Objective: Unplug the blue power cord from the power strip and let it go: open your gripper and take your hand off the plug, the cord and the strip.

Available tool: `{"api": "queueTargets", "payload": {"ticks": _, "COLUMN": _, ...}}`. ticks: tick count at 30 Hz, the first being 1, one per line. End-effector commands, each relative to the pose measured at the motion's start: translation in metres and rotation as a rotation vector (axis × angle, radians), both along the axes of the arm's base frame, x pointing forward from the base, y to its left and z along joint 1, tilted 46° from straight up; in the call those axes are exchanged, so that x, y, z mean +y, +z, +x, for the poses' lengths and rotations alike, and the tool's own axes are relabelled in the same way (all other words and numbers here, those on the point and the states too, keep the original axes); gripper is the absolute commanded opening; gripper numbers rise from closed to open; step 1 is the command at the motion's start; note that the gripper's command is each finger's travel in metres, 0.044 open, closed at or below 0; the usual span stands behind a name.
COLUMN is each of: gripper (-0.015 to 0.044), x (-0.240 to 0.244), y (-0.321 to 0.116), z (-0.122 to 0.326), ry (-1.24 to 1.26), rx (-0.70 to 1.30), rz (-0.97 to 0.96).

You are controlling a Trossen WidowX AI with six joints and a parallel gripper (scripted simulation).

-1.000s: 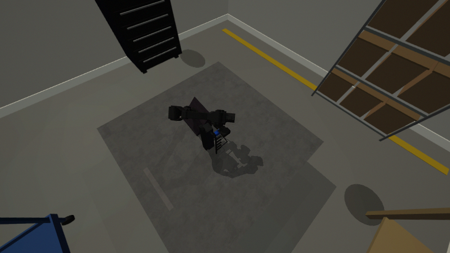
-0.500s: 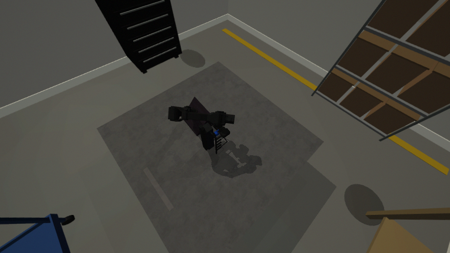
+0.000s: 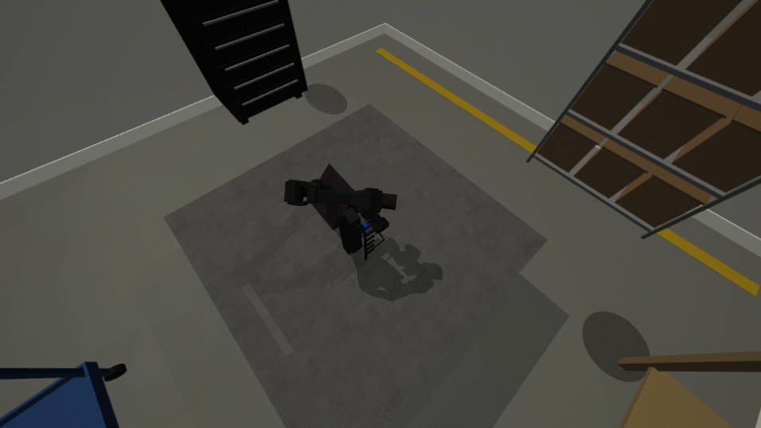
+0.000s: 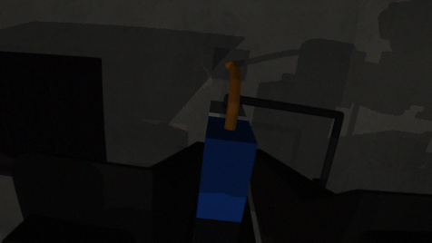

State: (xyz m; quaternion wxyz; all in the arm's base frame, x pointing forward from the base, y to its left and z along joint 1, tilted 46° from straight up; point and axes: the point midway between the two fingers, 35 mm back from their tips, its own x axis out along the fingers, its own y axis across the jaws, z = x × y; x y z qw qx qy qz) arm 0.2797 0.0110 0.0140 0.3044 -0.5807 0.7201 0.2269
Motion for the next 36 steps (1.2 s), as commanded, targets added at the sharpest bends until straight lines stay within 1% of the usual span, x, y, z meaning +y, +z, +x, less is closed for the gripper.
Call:
{"api": "queueTargets", "payload": {"ticks": 1, "gripper": 0.0, "x": 0.001, "y": 0.0, "z": 0.0, "ry": 0.0, "rx": -0.001, "rz": 0.0}}
{"api": "queueTargets", "payload": {"ticks": 32, "gripper": 0.0, "x": 0.037, "y": -0.031, "z": 0.011, "ry": 0.002, "rx": 0.0, "rz": 0.001}}
{"api": "queueTargets", "payload": {"ticks": 36, "gripper": 0.0105, "x": 0.031, "y": -0.028, "z": 0.009, "ry": 0.004, "rx": 0.003, "rz": -0.002}}
